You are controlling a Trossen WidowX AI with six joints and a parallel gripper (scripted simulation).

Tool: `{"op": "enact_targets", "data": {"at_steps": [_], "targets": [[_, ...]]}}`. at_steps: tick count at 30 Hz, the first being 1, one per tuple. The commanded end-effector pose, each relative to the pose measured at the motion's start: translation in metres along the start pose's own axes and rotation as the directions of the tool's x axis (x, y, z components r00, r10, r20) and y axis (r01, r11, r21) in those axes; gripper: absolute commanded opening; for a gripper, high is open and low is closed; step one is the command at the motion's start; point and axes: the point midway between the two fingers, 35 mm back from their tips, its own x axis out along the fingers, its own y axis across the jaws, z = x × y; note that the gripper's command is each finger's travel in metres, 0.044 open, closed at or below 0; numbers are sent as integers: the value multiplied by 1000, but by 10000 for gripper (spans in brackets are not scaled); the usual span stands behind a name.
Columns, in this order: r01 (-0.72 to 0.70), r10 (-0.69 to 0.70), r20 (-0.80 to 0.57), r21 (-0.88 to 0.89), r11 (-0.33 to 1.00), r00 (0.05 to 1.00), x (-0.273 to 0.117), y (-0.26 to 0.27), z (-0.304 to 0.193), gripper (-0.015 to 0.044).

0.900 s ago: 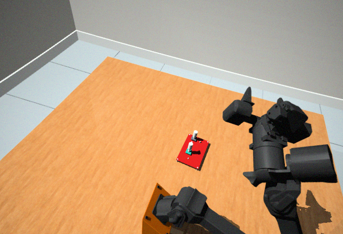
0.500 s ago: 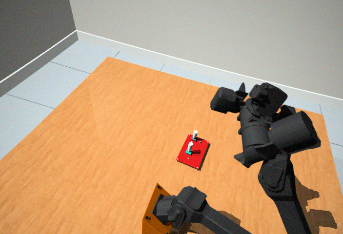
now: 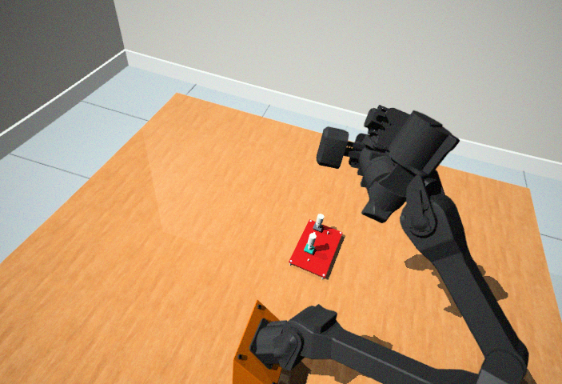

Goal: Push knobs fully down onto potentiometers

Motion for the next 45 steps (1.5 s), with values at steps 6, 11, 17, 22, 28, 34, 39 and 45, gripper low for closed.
{"op": "enact_targets", "data": {"at_steps": [6,11,17,22,28,34,39,45], "targets": [[10,-10,-237,-2,1000,972,48,14,-35,0],[25,-19,-374,11,1000,927,72,19,-61,0],[55,-31,-534,29,998,845,98,23,-96,0],[90,-40,-658,42,995,752,115,25,-128,0],[144,-51,-787,49,988,615,130,27,-169,0],[206,-59,-890,40,978,452,138,27,-211,0],[252,-62,-945,22,968,322,139,26,-241,0],[254,-62,-947,21,967,317,143,26,-251,0]]}}
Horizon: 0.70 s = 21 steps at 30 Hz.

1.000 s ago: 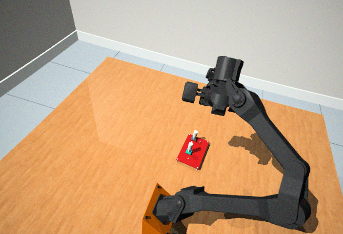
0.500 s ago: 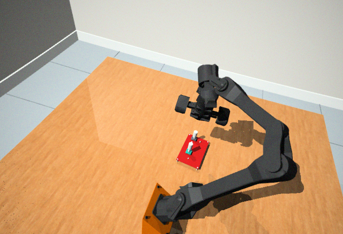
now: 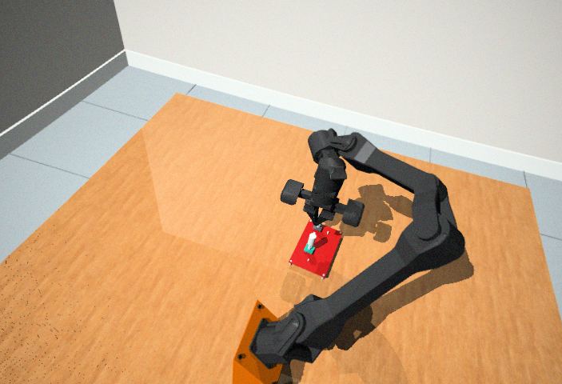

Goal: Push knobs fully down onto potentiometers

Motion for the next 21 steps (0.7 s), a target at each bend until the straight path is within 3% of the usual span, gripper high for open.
{"op": "enact_targets", "data": {"at_steps": [1,21], "targets": [[2,-2,-14,5,1000,1000,18,0,-1,0],[3,-3,-14,5,1000,1000,40,-1,-2,0]]}}
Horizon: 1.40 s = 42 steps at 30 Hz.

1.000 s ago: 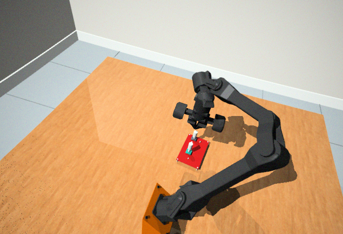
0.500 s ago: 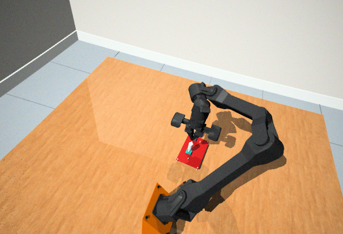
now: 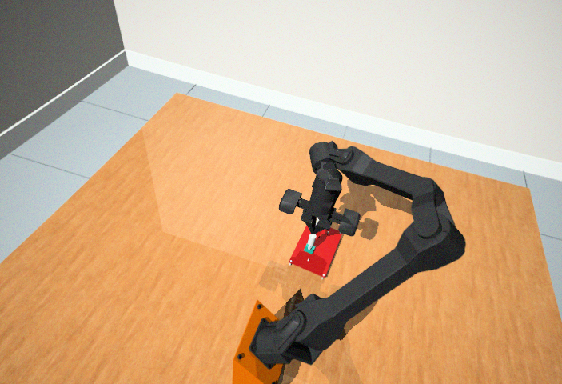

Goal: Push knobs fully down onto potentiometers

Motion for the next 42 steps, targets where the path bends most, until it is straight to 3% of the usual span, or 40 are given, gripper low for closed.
{"op": "enact_targets", "data": {"at_steps": [1,42], "targets": [[5,-5,-2,-3,1000,1000,7,-1,-1,0],[5,-5,-2,-3,1000,1000,11,-1,-1,0]]}}
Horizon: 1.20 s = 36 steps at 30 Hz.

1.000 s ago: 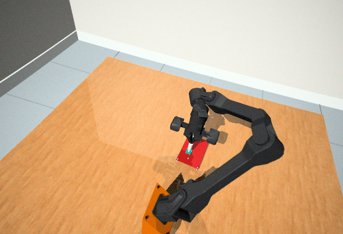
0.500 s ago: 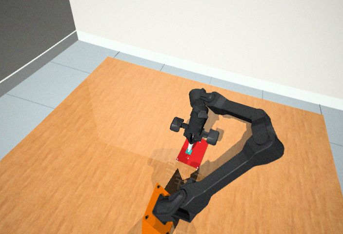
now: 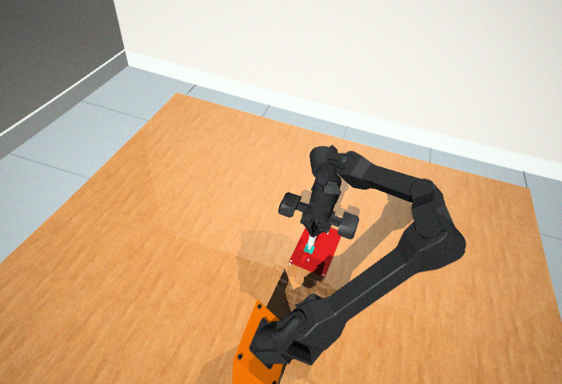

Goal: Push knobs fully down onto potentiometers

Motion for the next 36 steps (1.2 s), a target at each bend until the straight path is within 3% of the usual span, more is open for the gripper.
{"op": "enact_targets", "data": {"at_steps": [1,36], "targets": [[3,-3,1,-2,1000,1000,0,0,0,0],[4,-4,1,-2,1000,1000,10,-1,0,0]]}}
